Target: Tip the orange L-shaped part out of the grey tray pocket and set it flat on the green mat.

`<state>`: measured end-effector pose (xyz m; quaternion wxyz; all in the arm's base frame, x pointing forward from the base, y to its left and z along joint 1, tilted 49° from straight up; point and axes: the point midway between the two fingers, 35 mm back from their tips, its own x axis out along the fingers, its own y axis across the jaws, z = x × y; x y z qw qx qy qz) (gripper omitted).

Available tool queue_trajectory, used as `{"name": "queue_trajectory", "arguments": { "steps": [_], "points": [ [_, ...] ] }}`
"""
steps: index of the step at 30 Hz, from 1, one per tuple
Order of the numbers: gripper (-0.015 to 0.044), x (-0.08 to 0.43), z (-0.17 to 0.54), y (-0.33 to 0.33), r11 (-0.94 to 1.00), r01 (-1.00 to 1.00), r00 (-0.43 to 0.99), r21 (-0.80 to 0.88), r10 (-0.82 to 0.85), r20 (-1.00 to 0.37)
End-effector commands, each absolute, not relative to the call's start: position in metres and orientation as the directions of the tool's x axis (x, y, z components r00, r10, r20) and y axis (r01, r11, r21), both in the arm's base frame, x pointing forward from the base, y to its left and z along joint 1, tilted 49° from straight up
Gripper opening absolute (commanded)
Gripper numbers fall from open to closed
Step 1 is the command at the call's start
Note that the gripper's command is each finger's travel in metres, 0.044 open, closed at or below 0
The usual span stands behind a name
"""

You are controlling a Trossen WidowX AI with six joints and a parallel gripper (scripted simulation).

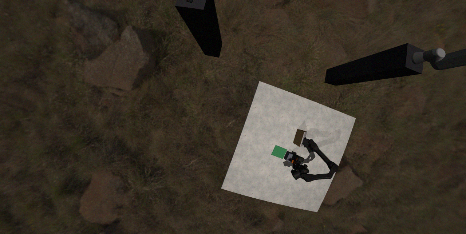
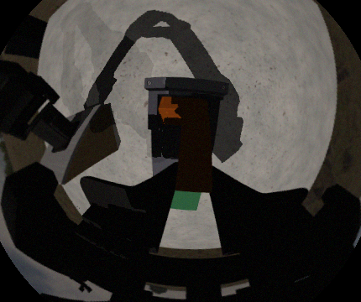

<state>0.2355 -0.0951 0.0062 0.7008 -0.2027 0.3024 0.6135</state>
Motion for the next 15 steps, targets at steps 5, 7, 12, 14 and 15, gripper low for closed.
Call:
{"name": "queue_trajectory", "arguments": {
  "steps": [5, 7, 12, 14, 15],
  "points": [
    [0.0000, 0.237, 0.016, -0.104, 0.167, -0.983, 0.071, 0.081, 0.740, -0.669],
    [0.0000, 0.236, 0.018, -0.106, 0.167, -0.983, 0.071, 0.081, 0.740, -0.669],
    [0.0000, 0.236, 0.023, -0.112, 0.167, -0.983, 0.071, 0.081, 0.740, -0.669],
    [0.0000, 0.235, 0.025, -0.115, 0.167, -0.983, 0.071, 0.081, 0.740, -0.669],
    [0.0000, 0.235, 0.026, -0.116, 0.167, -0.983, 0.070, 0.081, 0.740, -0.669]
  ]
}}
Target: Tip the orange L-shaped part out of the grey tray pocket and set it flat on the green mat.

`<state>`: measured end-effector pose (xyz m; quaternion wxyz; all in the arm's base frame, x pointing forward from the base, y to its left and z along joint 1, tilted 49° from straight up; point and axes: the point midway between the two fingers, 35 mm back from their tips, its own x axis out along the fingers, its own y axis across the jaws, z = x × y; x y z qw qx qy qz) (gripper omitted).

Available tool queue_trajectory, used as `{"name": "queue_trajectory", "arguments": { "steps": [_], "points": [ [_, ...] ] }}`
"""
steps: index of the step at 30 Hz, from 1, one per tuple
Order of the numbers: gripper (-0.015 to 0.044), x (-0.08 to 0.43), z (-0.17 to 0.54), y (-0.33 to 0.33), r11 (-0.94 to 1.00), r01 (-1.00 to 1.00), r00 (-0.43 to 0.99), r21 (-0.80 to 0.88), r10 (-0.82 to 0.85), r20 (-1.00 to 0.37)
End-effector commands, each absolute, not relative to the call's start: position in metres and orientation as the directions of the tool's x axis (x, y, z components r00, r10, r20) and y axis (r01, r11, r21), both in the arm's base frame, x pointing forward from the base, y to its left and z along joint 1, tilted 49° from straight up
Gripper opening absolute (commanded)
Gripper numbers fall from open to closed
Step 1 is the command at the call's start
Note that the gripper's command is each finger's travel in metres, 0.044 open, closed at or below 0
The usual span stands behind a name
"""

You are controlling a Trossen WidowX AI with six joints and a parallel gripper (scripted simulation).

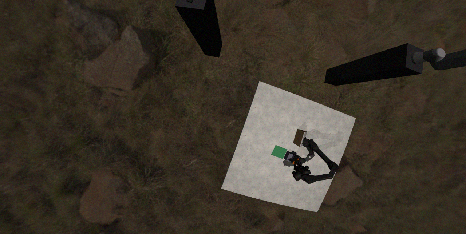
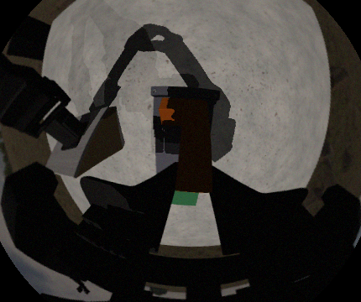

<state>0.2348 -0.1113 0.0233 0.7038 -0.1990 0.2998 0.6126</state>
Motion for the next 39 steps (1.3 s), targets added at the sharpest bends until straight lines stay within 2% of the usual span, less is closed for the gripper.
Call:
{"name": "queue_trajectory", "arguments": {
  "steps": [1, 21, 39],
  "points": [
    [0.0000, 0.235, 0.027, -0.117, 0.167, -0.983, 0.070, 0.081, 0.740, -0.669],
    [0.0000, 0.233, 0.040, -0.132, 0.167, -0.983, 0.070, 0.082, 0.739, -0.670],
    [0.0000, 0.211, -0.022, -0.183, 0.168, -0.983, 0.070, 0.081, 0.735, -0.674]
  ]
}}
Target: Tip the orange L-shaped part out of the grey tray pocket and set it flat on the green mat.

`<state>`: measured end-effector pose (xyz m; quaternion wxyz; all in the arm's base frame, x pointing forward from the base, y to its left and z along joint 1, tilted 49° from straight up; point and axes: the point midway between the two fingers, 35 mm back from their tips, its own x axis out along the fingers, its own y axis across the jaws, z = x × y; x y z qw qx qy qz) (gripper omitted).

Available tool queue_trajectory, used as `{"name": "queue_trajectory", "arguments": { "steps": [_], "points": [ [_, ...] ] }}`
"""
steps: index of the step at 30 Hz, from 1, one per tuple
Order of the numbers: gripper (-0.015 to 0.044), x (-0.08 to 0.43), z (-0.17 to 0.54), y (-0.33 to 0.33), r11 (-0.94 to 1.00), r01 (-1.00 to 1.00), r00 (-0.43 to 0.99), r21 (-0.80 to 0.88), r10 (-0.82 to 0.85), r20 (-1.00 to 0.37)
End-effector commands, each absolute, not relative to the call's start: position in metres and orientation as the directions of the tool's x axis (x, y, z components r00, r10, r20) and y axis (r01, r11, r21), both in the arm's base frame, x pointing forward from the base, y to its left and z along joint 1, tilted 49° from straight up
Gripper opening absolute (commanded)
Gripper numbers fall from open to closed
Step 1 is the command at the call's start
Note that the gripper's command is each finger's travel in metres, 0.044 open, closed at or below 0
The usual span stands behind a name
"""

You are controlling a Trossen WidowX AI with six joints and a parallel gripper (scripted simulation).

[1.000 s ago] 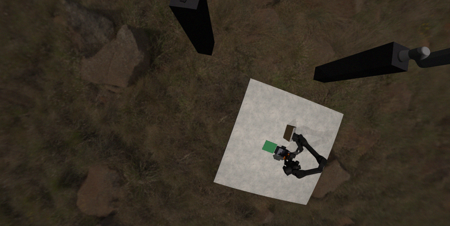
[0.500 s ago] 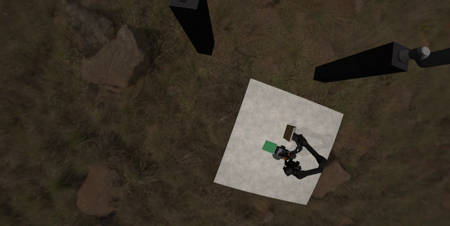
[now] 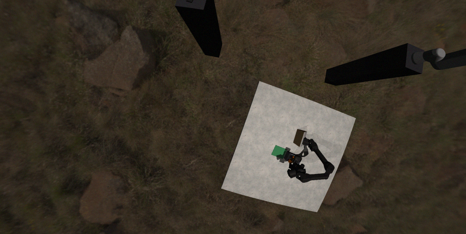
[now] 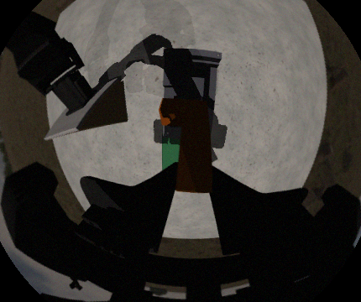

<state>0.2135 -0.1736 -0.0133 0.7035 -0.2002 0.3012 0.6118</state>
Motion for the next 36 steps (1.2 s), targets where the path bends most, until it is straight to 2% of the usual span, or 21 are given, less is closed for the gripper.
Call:
{"name": "queue_trajectory", "arguments": {
  "steps": [1, 18, 36],
  "points": [
    [0.0000, 0.209, -0.026, -0.186, 0.168, -0.983, 0.070, 0.080, 0.735, -0.674],
    [0.0000, 0.190, -0.081, -0.237, 0.168, -0.983, 0.070, 0.079, 0.731, -0.679],
    [0.0000, 0.191, -0.095, -0.222, 0.168, -0.983, 0.071, 0.079, 0.731, -0.679]
  ]
}}
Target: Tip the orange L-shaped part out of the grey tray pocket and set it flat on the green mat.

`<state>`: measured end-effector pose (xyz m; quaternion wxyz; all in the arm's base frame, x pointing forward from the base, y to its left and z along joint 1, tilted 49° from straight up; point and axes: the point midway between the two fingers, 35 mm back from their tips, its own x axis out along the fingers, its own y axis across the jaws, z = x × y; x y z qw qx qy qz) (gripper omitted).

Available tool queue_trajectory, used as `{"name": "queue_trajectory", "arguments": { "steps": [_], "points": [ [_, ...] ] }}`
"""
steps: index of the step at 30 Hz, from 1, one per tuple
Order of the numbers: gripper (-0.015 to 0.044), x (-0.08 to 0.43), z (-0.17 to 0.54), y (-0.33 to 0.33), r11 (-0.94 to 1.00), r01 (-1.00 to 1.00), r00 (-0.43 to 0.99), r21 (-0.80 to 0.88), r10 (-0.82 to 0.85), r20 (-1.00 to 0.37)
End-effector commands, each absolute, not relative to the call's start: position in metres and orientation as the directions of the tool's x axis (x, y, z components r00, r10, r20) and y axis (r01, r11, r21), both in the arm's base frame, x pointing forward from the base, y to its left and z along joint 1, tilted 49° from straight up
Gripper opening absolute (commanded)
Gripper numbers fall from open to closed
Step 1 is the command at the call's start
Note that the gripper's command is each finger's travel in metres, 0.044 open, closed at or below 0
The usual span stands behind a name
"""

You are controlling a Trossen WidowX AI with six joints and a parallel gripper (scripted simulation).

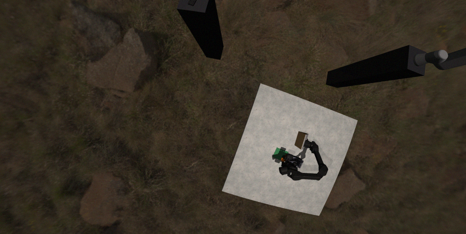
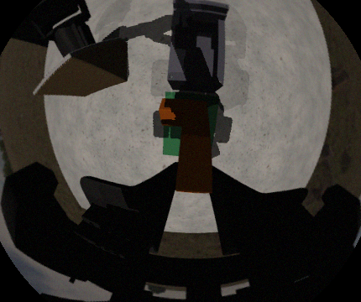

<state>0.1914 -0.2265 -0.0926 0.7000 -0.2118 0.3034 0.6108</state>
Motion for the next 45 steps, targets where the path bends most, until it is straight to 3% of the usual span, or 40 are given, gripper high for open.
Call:
{"name": "queue_trajectory", "arguments": {
  "steps": [1, 45],
  "points": [
    [0.0000, 0.191, -0.096, -0.221, 0.168, -0.983, 0.071, 0.079, 0.731, -0.679],
    [0.0000, 0.196, -0.136, -0.177, 0.168, -0.983, 0.072, 0.077, 0.732, -0.677]
  ]
}}
